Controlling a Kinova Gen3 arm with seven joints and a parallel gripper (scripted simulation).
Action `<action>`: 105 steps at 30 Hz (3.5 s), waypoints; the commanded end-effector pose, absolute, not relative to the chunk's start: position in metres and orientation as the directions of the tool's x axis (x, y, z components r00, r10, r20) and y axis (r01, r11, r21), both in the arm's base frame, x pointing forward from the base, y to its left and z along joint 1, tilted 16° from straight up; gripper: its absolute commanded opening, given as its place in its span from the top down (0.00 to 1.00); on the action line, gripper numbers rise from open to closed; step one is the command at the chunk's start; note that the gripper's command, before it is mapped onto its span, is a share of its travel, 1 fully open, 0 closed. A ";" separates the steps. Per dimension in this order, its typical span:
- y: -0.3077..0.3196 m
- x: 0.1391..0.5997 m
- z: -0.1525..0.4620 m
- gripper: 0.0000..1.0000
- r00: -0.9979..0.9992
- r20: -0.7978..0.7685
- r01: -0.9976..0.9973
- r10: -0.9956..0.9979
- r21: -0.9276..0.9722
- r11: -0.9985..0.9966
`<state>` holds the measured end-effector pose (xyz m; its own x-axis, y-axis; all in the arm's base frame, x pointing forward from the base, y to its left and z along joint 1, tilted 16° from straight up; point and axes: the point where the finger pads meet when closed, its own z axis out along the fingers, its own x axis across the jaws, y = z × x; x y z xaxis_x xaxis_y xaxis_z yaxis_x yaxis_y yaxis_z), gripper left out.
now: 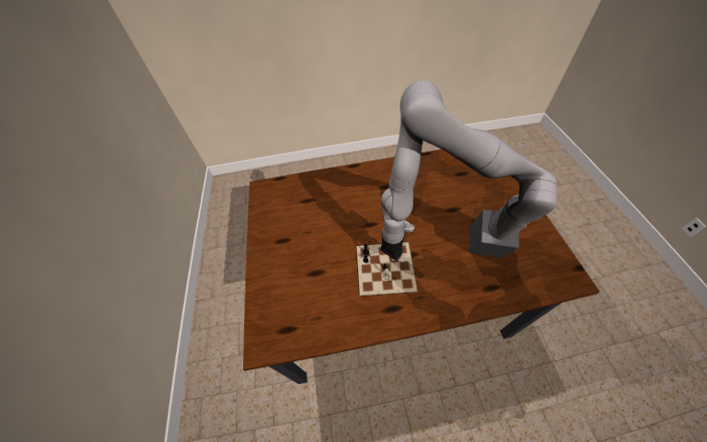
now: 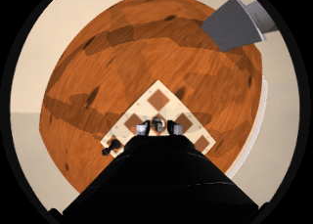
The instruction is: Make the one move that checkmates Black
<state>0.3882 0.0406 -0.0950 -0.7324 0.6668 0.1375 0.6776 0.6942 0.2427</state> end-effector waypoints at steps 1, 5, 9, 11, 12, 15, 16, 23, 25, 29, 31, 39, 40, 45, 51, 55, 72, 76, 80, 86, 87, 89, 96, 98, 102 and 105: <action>0.040 0.389 -0.094 1.00 -0.732 0.136 0.678 0.667 0.243 0.694; 0.040 0.389 -0.094 1.00 -0.732 0.136 0.678 0.667 0.243 0.694; 0.040 0.389 -0.094 1.00 -0.732 0.136 0.678 0.667 0.243 0.694; 0.040 0.389 -0.094 1.00 -0.732 0.136 0.678 0.667 0.243 0.694; 0.040 0.389 -0.094 1.00 -0.732 0.136 0.678 0.667 0.243 0.694; 0.040 0.389 -0.094 1.00 -0.732 0.136 0.678 0.667 0.243 0.694; 0.040 0.389 -0.094 1.00 -0.732 0.136 0.678 0.667 0.243 0.694; 0.040 0.389 -0.094 1.00 -0.732 0.136 0.678 0.667 0.243 0.694; 0.040 0.389 -0.094 1.00 -0.732 0.136 0.678 0.667 0.243 0.694; 0.040 0.389 -0.094 1.00 -0.732 0.136 0.678 0.667 0.243 0.694; 0.040 0.389 -0.094 1.00 -0.732 0.136 0.678 0.667 0.243 0.694; 0.039 0.389 -0.091 1.00 -0.732 0.136 0.678 0.667 0.243 0.694; 0.039 0.388 -0.089 1.00 -0.732 0.136 0.678 0.667 0.243 0.694; 0.032 0.387 -0.064 1.00 -0.732 0.136 0.678 0.667 0.243 0.694; 0.020 0.384 -0.024 1.00 -0.732 0.136 0.678 0.667 0.243 0.694; 0.016 0.383 -0.009 1.00 -0.732 0.136 0.678 0.667 0.243 0.694; 0.011 0.385 0.001 1.00 -0.732 0.136 0.678 0.667 0.243 0.694; -0.007 0.407 -0.002 1.00 -0.730 0.137 0.680 0.669 0.243 0.692; -0.022 0.423 -0.005 1.00 -0.729 0.137 0.682 0.671 0.243 0.690; -0.022 0.423 -0.005 1.00 -0.729 0.137 0.682 0.671 0.243 0.690; -0.022 0.423 -0.005 1.00 -0.729 0.137 0.682 0.671 0.243 0.690; -0.022 0.423 -0.005 1.00 -0.729 0.137 0.682 0.671 0.243 0.690; -0.021 0.423 -0.007 1.00 -0.729 0.137 0.682 0.671 0.243 0.690; -0.021 0.423 -0.009 1.00 -0.729 0.137 0.682 0.671 0.243 0.690; -0.018 0.424 -0.019 1.00 -0.729 0.137 0.682 0.671 0.243 0.690; -0.015 0.424 -0.030 1.00 -0.729 0.137 0.682 0.671 0.243 0.690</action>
<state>0.4272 -0.0213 -0.0217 -0.7241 0.6780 0.1264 0.6850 0.6857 0.2463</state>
